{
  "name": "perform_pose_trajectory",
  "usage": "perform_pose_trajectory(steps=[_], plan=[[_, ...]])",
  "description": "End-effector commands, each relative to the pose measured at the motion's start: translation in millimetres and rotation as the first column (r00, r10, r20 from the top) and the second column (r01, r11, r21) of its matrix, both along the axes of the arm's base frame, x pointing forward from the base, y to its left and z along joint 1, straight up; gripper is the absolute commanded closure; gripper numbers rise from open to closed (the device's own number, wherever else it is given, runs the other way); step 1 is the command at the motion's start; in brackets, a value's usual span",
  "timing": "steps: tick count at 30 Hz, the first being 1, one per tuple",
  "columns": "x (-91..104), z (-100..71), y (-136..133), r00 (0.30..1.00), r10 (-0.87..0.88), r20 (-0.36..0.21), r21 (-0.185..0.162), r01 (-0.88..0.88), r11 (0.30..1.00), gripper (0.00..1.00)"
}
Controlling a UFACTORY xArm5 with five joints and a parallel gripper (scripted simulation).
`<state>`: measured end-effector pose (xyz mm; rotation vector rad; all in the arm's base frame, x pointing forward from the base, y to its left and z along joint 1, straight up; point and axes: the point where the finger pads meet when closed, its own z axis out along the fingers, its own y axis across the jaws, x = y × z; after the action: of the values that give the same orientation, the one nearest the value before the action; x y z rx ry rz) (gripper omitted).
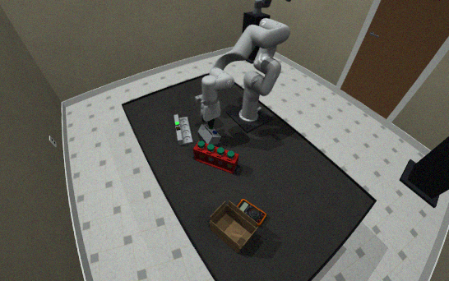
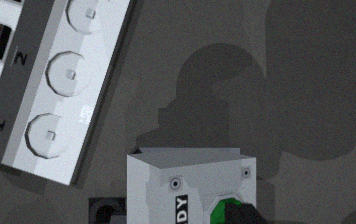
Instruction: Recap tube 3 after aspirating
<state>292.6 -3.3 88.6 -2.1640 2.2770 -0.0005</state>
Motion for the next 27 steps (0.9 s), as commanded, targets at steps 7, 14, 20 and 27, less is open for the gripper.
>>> perform_pose_trajectory(steps=[7,14,20,27], plan=[[1.3,-2.2,0.0,1.000,0.000,0.003,0.000,0.000,1.000,1.00],[1.3,-3.9,0.0,1.000,0.000,0.003,0.000,0.000,1.000,1.00],[1.3,-5.9,0.0,1.000,0.000,0.003,0.000,0.000,1.000,1.00],[1.3,-8.3,0.0,1.000,0.000,0.003,0.000,0.000,1.000,1.00]])
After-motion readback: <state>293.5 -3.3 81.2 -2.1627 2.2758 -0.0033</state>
